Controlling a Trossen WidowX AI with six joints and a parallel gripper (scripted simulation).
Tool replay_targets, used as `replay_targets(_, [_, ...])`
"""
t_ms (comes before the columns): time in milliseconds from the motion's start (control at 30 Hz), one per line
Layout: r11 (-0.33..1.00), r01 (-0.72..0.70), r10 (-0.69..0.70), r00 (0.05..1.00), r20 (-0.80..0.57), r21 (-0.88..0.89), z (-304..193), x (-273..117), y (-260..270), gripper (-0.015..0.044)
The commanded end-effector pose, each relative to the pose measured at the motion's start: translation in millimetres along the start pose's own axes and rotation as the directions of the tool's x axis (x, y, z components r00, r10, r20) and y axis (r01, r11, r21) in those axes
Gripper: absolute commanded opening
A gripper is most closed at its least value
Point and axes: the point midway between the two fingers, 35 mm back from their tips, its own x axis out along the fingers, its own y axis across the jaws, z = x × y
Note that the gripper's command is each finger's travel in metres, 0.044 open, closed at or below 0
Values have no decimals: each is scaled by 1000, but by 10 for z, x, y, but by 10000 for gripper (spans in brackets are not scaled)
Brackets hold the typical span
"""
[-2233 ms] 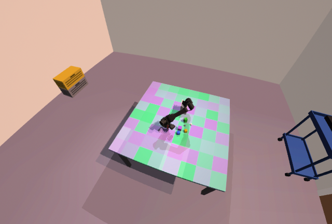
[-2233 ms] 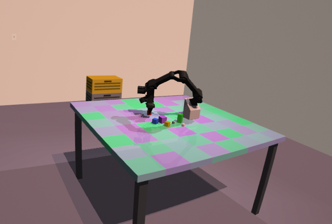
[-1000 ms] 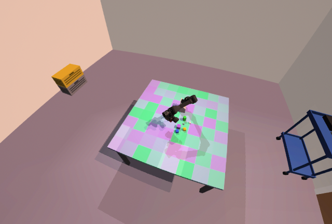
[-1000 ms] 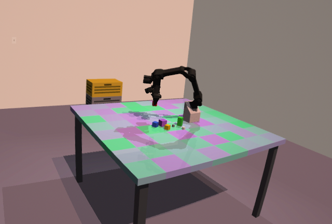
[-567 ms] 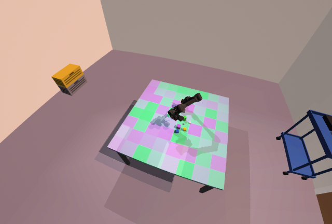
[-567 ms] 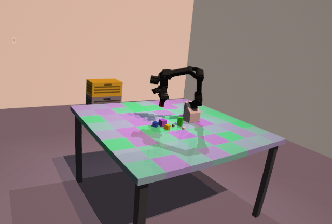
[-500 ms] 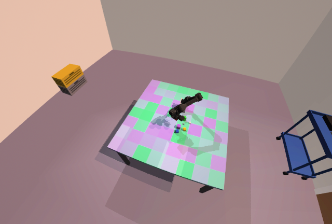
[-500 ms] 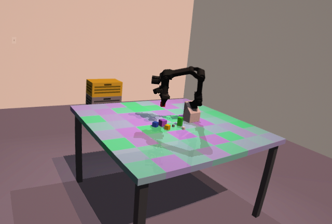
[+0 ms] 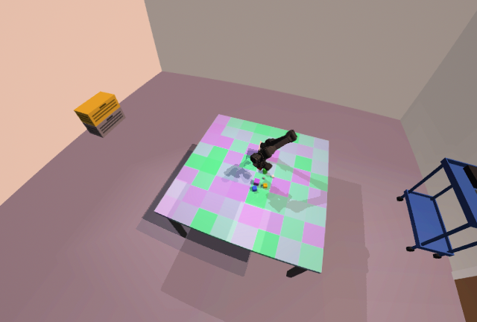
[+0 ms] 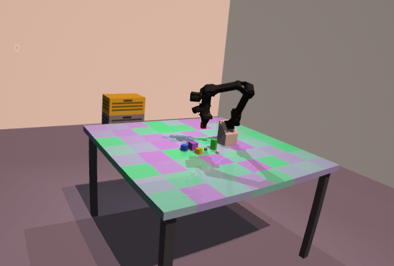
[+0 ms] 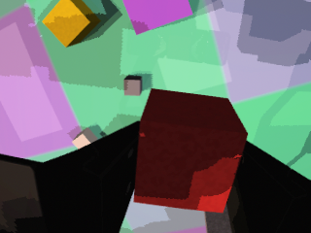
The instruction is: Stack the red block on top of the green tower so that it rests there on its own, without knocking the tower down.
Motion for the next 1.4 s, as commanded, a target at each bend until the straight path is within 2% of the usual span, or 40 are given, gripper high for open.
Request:
replay_targets(0, [1000,-2,2,1000,-4,4,-168,36,26,0])
replay_targets(533, [1000,-4,4,1000,-9,1,-783,190,68,0])
replay_targets(1167, [1000,-5,5,1000,-9,0,-793,677,84,0])
replay_targets(1367, [1000,-6,6,1000,-10,0,-795,703,85,0])
